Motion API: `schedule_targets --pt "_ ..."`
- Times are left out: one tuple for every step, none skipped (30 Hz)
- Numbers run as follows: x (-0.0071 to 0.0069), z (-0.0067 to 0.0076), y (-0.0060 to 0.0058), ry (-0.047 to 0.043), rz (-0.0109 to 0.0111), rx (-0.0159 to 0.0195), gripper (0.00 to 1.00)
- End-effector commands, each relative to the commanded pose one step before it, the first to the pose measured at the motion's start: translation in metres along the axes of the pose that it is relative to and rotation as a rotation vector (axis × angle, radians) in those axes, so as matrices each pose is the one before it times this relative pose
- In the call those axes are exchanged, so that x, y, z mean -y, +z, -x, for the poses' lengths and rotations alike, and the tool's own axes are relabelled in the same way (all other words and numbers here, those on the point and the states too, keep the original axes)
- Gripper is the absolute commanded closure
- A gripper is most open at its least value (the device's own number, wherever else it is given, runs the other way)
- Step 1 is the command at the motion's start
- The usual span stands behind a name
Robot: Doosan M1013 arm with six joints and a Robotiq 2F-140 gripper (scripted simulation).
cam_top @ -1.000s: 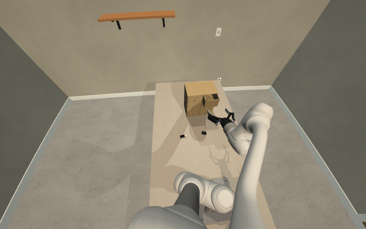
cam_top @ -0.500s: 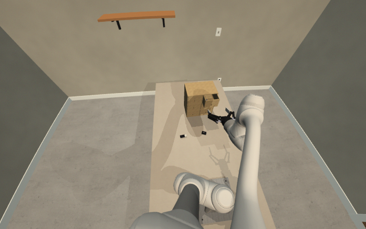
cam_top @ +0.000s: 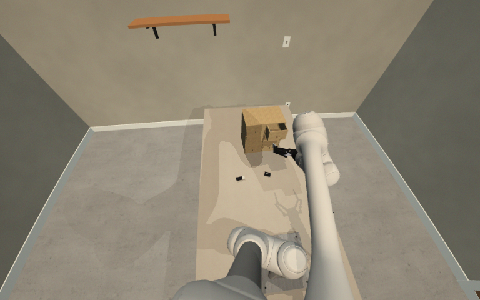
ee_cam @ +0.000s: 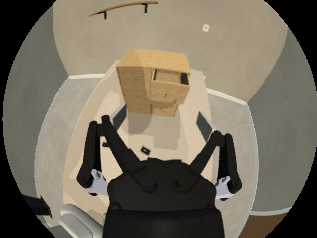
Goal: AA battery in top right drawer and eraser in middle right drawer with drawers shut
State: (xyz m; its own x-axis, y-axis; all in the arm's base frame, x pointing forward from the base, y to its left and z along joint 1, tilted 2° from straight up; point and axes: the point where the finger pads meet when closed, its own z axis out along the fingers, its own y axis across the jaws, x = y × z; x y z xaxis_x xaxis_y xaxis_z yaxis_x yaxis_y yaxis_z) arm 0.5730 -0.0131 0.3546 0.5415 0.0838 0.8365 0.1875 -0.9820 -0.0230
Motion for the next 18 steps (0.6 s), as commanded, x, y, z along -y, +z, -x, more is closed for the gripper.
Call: schedule_targets --pt "0.00231 -0.0038 -0.00137 0.00952 0.00525 0.15115 0.0" --pt "0.0 0.0 0.0 0.0 0.0 0.0 0.0" --pt "0.00017 -0.00072 -0.00056 -0.00014 -0.00059 0.0278 0.0" --pt "-0.00006 -0.00068 -0.00069 0.00006 0.0002 0.02968 0.0" --pt "-0.00015 -0.00068 -0.00081 0.00016 0.00052 0.03213 0.0" --pt "0.00013 -0.00083 -0.00082 -0.00014 -0.0005 0.0362 0.0" --pt "-0.00001 -0.00083 -0.00098 0.00002 0.0 0.03954 0.0" --pt "-0.00004 -0.00085 -0.00113 0.00006 0.00013 0.04336 0.0" --pt "-0.00004 -0.00084 -0.00122 0.00006 0.00012 0.04526 0.0" --pt "-0.00005 -0.00076 -0.00122 -0.00028 -0.00035 0.03726 0.0" --pt "-0.00005 -0.00068 -0.00121 -0.00073 -0.00107 0.02788 0.0" --pt "0.00003 -0.00065 -0.00113 -0.00064 -0.00119 0.03038 0.0" --pt "0.00003 -0.00059 -0.0011 -0.00043 -0.00093 0.03233 0.0" --pt "-0.00001 -0.00052 -0.0011 -0.00015 -0.00049 0.03373 0.0" --pt "-0.00003 -0.00045 -0.0011 0.00012 -0.00003 0.03494 0.0" --pt "0.00001 -0.00041 -0.00103 0.00026 0.00015 0.03615 0.0" --pt "0.00002 -0.00035 -0.00097 0.00044 0.00042 0.03738 0.0" --pt "0.0 0.0 0.0 0.0 0.0 0.0 0.0"
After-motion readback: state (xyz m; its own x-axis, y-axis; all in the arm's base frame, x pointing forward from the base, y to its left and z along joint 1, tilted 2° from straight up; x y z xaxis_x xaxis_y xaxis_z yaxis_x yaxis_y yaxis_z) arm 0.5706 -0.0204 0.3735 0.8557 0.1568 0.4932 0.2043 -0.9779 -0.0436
